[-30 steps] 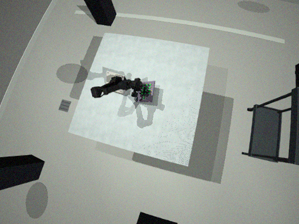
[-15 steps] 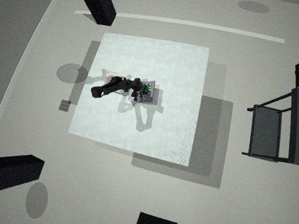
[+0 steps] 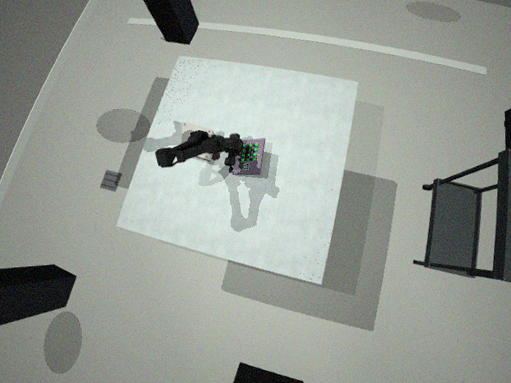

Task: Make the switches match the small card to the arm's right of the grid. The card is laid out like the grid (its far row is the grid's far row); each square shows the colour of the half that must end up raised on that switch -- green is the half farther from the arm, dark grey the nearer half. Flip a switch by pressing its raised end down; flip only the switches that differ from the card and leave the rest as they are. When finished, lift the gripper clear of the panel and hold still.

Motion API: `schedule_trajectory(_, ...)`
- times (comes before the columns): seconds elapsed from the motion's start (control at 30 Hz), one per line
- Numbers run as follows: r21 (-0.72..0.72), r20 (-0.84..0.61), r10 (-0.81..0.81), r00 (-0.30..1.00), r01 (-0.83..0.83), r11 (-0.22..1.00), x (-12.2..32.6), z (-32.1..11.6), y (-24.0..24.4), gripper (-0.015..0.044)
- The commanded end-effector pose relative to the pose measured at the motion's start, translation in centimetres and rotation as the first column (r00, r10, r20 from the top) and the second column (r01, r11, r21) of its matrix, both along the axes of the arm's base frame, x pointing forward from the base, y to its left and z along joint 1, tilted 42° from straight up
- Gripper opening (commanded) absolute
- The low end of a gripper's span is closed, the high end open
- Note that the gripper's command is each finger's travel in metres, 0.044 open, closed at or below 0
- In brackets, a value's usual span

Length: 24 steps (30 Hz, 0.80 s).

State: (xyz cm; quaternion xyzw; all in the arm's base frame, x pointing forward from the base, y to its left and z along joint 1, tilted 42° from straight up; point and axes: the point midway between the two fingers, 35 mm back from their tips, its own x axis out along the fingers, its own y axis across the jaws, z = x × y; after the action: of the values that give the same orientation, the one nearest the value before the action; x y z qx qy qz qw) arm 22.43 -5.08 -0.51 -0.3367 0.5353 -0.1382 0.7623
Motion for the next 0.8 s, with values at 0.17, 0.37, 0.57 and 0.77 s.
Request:
schedule_trajectory(0.17,0.003,-0.005,0.004,1.0,-0.004,1.0,-0.07,-0.22,-0.03,0.0)
schedule_trajectory(0.37,0.003,-0.005,0.004,1.0,-0.004,1.0,-0.04,-0.28,-0.08,0.0)
schedule_trajectory(0.57,0.003,-0.005,0.004,1.0,-0.004,1.0,-0.01,-0.33,-0.13,0.0)
schedule_trajectory(0.77,0.003,-0.005,0.004,1.0,-0.004,1.0,0.02,-0.39,-0.17,0.0)
